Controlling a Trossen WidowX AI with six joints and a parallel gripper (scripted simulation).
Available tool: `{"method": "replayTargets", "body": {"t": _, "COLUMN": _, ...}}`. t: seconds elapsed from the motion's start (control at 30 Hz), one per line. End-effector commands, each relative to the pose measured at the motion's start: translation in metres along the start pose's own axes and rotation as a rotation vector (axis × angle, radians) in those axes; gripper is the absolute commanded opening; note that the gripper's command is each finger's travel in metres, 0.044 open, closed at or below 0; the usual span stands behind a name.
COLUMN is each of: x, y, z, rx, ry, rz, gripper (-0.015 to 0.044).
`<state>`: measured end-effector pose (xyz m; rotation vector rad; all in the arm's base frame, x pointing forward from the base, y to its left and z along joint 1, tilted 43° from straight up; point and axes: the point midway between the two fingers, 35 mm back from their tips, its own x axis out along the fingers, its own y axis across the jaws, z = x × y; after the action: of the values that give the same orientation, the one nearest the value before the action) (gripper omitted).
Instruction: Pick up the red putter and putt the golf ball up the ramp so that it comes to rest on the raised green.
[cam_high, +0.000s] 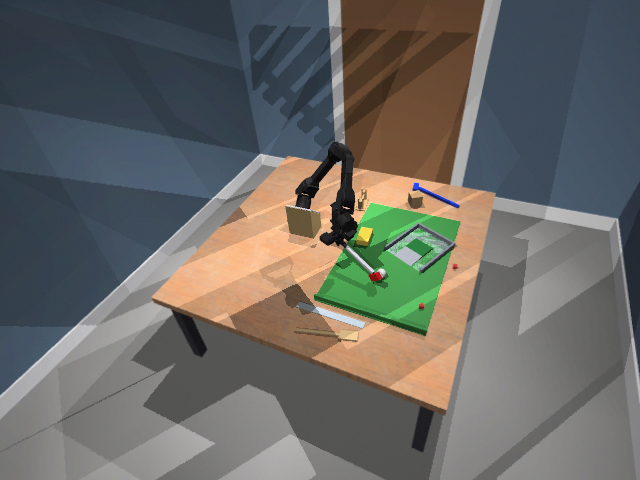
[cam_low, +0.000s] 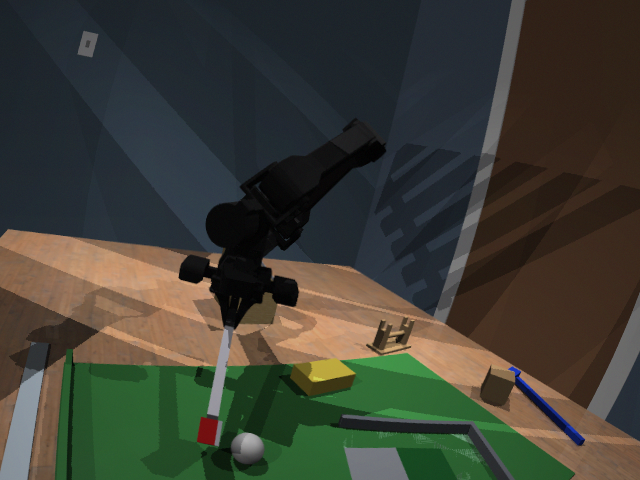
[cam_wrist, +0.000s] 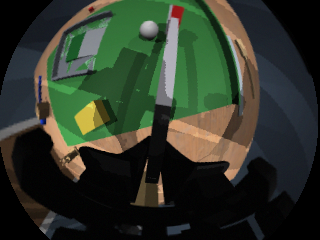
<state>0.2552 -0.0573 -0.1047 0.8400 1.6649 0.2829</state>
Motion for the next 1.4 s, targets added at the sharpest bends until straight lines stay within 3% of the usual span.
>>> {"method": "replayTargets", "body": {"t": 0.0, "x": 0.008, "y": 0.001, "z": -0.001, "rx": 0.005, "ry": -0.001, "rz": 0.008, "gripper": 0.0}}
{"method": "replayTargets", "body": {"t": 1.1, "x": 0.014, "y": -0.03, "z": -0.002, "rx": 0.005, "ry": -0.002, "rz": 0.006, "gripper": 0.0}}
{"method": "replayTargets", "body": {"t": 1.23, "x": 0.015, "y": -0.025, "z": -0.004, "rx": 0.011, "ry": 0.003, "rz": 0.011, "gripper": 0.0}}
{"method": "replayTargets", "body": {"t": 1.37, "x": 0.011, "y": 0.018, "z": 0.004, "rx": 0.012, "ry": -0.004, "rz": 0.002, "gripper": 0.0}}
